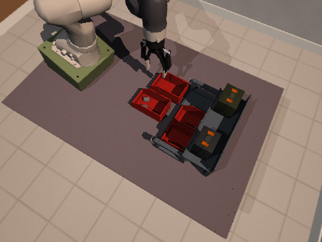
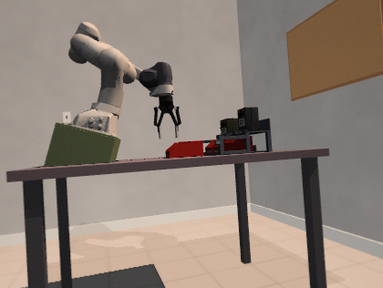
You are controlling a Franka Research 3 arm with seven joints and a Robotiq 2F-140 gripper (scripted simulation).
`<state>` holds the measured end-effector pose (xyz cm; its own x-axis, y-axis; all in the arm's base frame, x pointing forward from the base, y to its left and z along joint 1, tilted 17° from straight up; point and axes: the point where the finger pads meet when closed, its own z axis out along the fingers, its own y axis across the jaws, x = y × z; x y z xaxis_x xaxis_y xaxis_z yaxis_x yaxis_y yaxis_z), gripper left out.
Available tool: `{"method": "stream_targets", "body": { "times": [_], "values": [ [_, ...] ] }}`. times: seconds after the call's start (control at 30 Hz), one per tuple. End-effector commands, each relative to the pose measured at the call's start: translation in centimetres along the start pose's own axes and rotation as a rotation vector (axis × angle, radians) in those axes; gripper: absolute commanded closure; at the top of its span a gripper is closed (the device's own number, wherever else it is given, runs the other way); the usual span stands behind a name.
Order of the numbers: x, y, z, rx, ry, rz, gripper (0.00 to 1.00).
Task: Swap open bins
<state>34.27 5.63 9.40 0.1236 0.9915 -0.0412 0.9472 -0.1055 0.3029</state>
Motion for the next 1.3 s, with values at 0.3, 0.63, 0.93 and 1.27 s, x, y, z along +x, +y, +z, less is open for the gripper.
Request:
{"method": "stream_targets", "body": {
  "times": [0.3, 0.63, 0.93, 1.27],
  "values": [
    [-0.05, -0.35, -0.75, 0.012, -0.003, 0.026, 0.43],
    [-0.05, -0.35, -0.79, 0.012, -0.003, 0.026, 1.0],
    [-0.05, -0.35, -0.79, 0.012, -0.003, 0.026, 1.0],
    [-0.05, -0.35, -0.79, 0.012, -0.003, 0.026, 1.0]
  ]
}}
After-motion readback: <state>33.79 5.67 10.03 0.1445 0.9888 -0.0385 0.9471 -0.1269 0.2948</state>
